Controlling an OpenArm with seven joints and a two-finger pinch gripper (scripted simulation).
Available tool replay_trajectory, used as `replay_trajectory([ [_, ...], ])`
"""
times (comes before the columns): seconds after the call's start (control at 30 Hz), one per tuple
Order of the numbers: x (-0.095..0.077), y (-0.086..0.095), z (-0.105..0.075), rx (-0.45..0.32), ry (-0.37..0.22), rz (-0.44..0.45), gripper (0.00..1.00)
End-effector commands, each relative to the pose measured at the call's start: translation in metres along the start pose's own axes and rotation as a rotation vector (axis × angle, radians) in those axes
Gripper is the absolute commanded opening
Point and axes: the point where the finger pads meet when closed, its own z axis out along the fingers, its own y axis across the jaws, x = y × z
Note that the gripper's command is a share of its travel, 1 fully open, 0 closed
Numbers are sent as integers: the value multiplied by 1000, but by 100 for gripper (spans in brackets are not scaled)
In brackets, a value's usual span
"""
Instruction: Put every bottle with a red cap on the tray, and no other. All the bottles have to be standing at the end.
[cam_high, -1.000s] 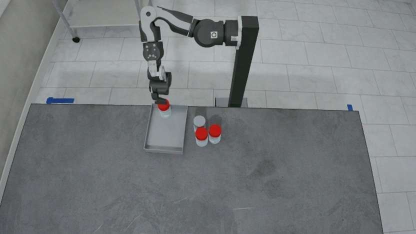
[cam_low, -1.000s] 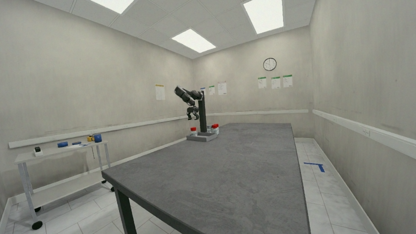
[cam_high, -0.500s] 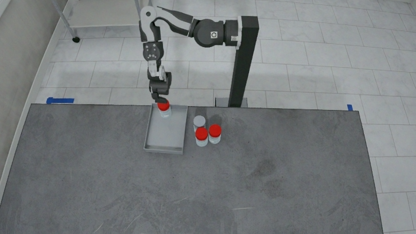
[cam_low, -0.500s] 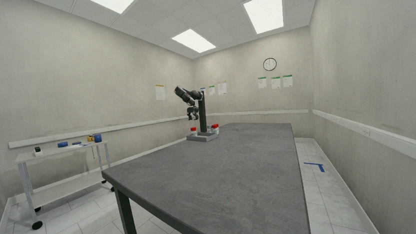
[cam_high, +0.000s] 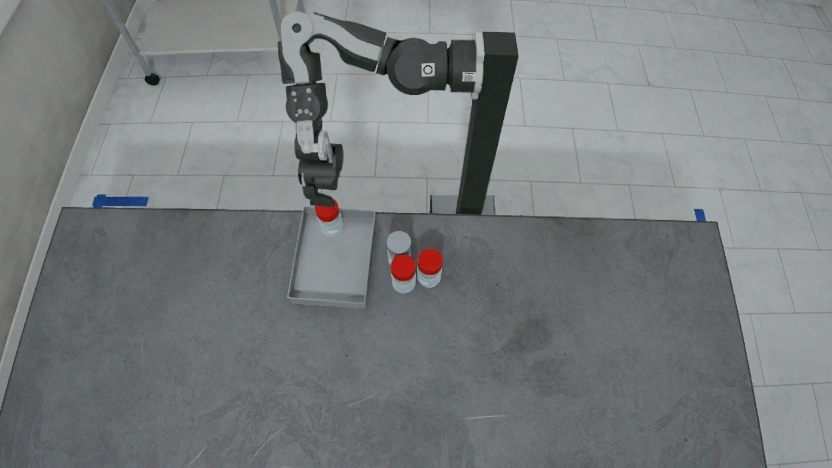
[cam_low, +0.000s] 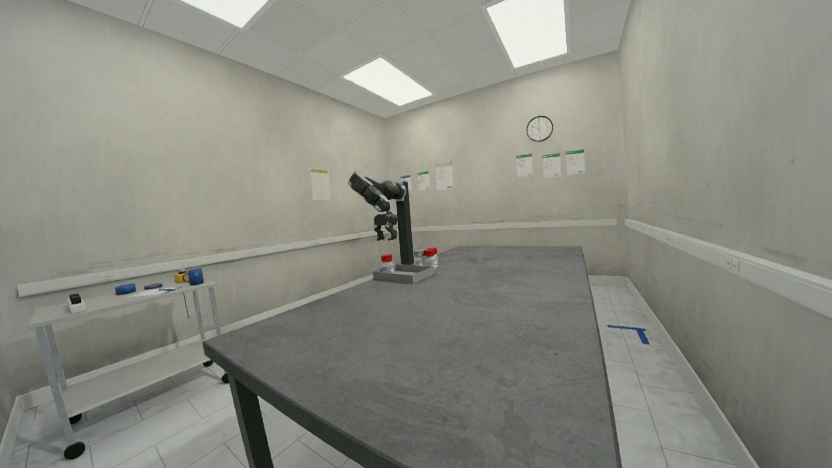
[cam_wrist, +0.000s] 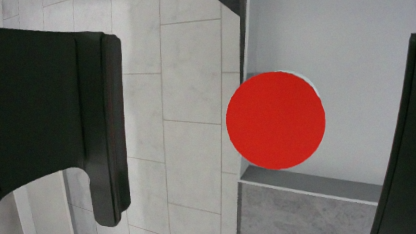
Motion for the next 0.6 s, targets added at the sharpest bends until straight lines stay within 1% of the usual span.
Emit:
replay_trajectory([
  [0.0,0,1,-1,-2,-1,0,42],
  [0.3,4,3,-1,-2,-2,-11,42],
  [0.57,21,14,-3,-2,-3,-52,42],
])
